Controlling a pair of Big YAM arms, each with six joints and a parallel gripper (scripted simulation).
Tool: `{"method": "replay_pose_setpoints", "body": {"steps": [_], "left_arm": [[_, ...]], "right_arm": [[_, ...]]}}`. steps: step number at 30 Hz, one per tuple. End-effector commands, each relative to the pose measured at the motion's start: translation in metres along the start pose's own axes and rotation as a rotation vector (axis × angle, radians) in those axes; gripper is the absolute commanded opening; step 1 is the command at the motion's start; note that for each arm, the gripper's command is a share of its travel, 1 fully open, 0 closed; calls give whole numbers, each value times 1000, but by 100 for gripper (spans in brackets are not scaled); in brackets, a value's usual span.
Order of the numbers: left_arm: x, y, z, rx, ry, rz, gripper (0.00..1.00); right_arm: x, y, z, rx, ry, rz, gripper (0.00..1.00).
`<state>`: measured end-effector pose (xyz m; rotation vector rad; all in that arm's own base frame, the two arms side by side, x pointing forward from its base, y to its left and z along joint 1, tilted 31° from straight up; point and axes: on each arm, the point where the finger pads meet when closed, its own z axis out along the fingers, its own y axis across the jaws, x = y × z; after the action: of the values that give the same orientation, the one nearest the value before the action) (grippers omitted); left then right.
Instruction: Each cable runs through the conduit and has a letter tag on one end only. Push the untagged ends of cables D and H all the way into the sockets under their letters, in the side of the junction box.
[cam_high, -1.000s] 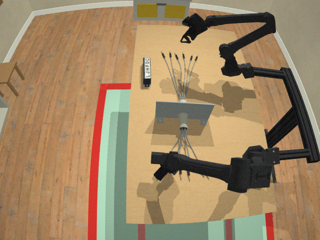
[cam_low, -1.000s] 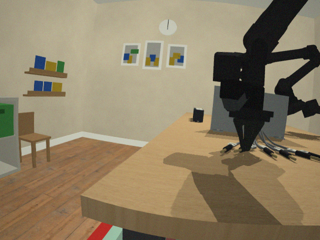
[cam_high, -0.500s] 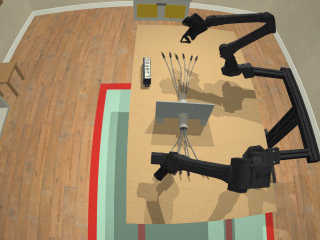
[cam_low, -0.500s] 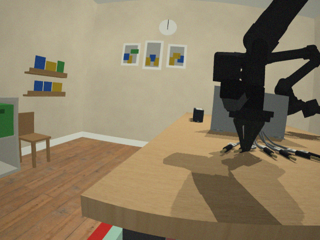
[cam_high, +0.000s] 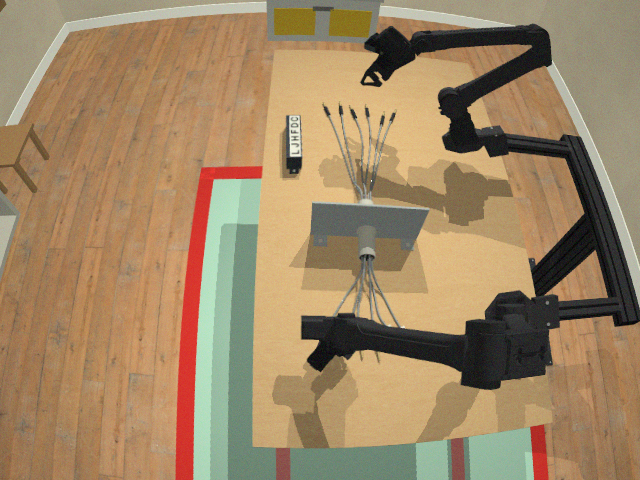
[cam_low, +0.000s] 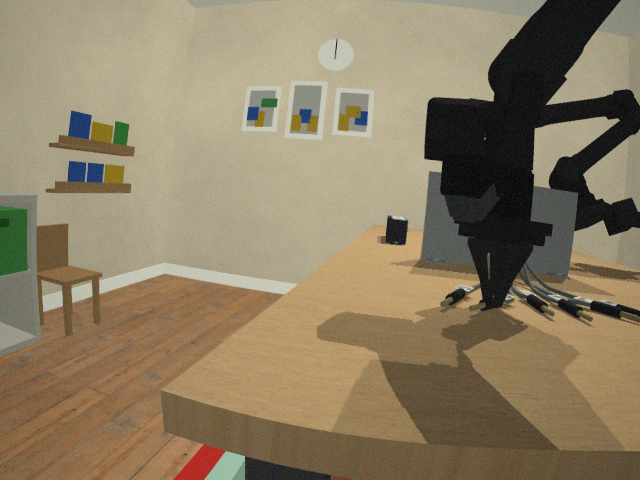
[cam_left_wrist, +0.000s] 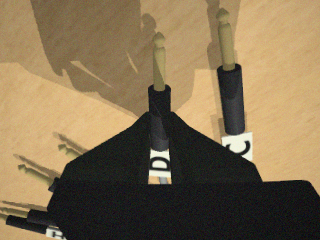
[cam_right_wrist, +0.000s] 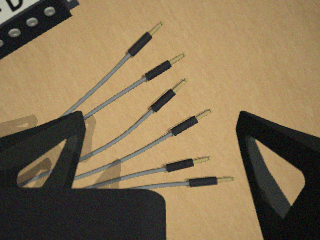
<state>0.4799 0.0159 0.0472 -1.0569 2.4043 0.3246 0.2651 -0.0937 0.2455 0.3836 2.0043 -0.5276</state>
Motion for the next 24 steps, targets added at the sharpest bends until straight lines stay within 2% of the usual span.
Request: {"method": "replay_pose_setpoints", "body": {"steps": [1,24], "left_arm": [[-22,6,-7,20,-25,-19,5],[-54,32,-9,18,-14,-4,5]], "right_arm": [[-4,0,-1,0,-7,13,100],[-4,0,-1,0,-7,13,100]]}}
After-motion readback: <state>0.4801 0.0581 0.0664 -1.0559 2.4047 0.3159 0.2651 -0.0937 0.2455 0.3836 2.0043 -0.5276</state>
